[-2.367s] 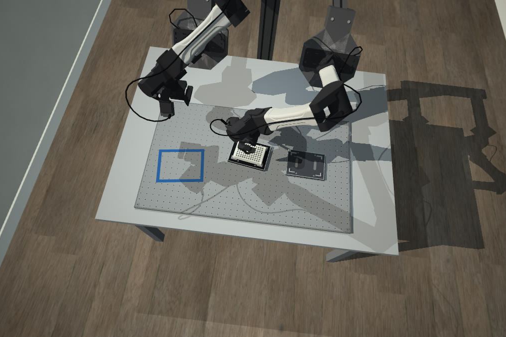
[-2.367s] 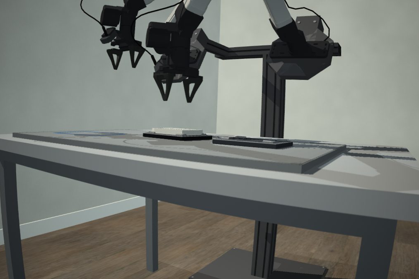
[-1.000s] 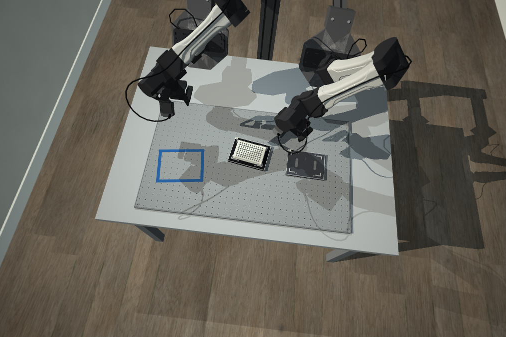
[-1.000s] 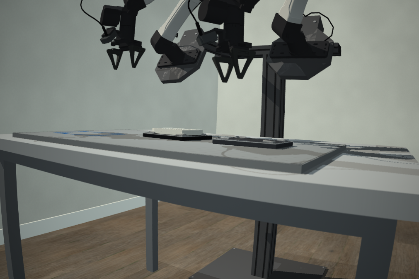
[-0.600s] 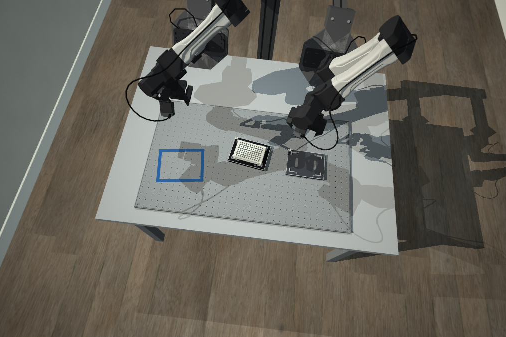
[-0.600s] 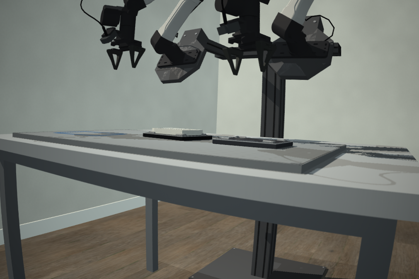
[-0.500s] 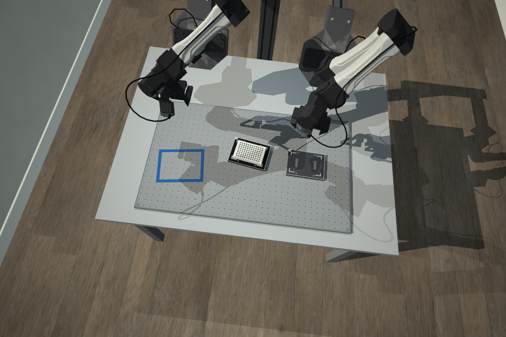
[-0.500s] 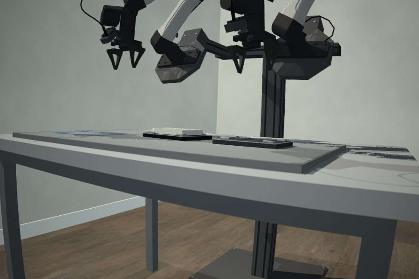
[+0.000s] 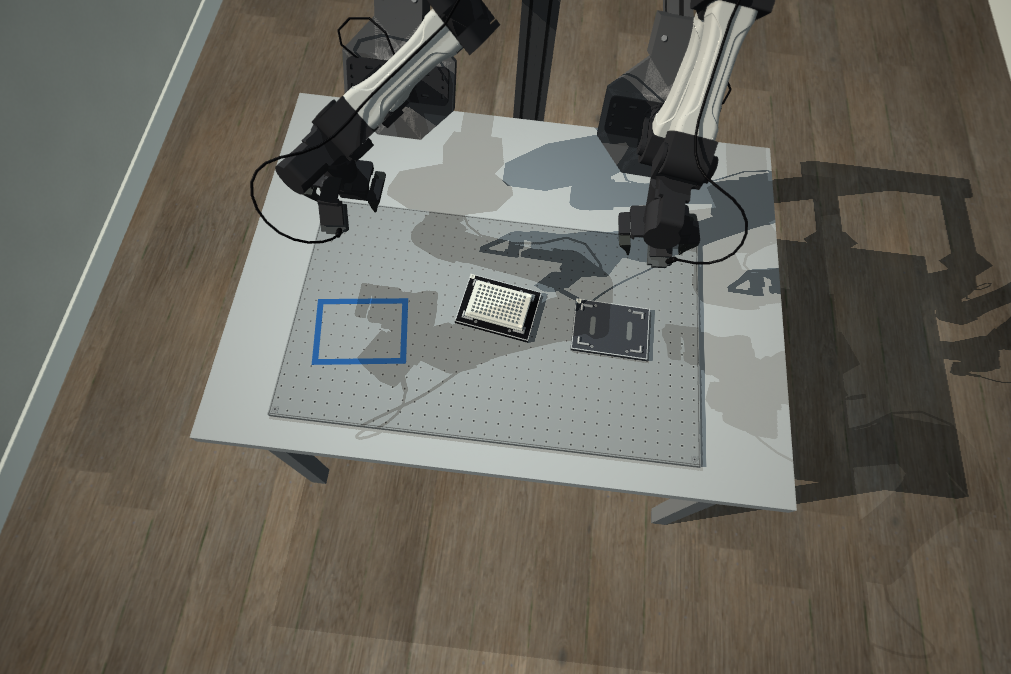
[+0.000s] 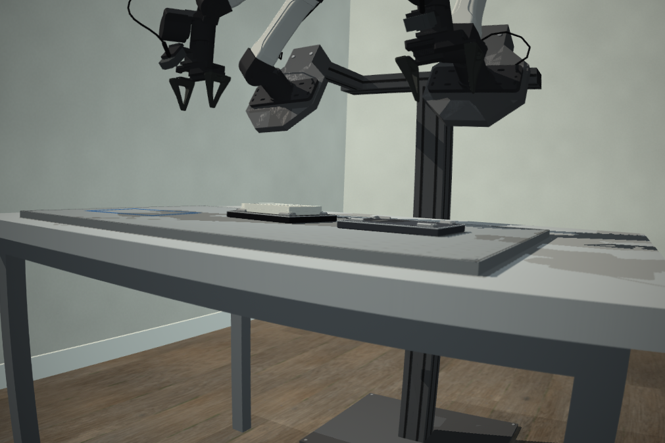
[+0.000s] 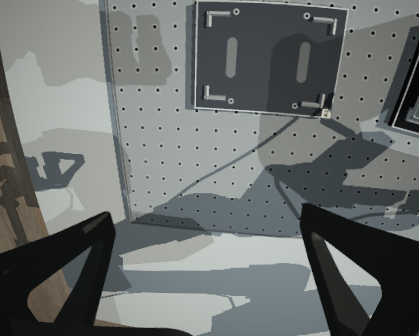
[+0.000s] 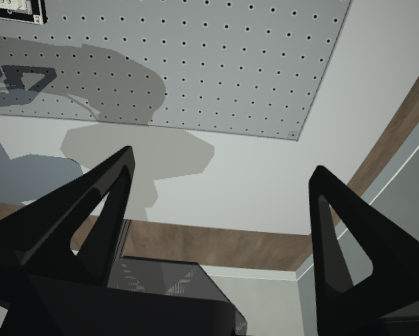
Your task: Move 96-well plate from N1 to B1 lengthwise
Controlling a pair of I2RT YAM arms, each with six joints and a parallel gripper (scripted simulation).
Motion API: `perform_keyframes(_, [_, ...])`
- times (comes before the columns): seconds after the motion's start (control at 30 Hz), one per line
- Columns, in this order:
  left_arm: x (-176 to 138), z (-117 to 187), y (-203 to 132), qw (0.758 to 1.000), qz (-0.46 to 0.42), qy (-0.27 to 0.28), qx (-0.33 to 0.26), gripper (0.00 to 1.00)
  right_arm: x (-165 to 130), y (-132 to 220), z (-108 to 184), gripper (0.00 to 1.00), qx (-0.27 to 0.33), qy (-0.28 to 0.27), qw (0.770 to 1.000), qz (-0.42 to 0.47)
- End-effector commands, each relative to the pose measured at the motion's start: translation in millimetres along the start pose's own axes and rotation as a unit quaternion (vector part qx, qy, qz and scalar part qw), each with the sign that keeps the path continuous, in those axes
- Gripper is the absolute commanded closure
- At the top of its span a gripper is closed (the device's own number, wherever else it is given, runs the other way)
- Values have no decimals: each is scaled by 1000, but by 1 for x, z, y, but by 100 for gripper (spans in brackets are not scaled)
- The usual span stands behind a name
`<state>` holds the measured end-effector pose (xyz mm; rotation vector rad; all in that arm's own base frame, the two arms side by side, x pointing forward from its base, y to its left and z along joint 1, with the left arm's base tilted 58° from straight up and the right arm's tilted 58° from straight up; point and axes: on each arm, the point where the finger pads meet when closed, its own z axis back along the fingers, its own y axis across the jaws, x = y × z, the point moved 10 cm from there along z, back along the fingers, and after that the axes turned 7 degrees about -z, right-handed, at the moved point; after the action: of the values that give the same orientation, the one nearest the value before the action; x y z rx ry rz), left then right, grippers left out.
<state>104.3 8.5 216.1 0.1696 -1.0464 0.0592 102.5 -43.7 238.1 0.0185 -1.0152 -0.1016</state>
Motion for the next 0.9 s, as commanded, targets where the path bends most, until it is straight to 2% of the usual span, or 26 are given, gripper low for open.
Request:
perform_keyframes(0.0, [-4,6,18,997,-29,15,-73,0,0,1,1,0,3,1,1000,2])
perform_keyframes(0.17, [-9,11,37,997,-28,14,-73,0,0,1,1,0,3,1,1000,2])
perform_keyframes(0.87, [-9,11,37,997,-28,14,-73,0,0,1,1,0,3,1,1000,2])
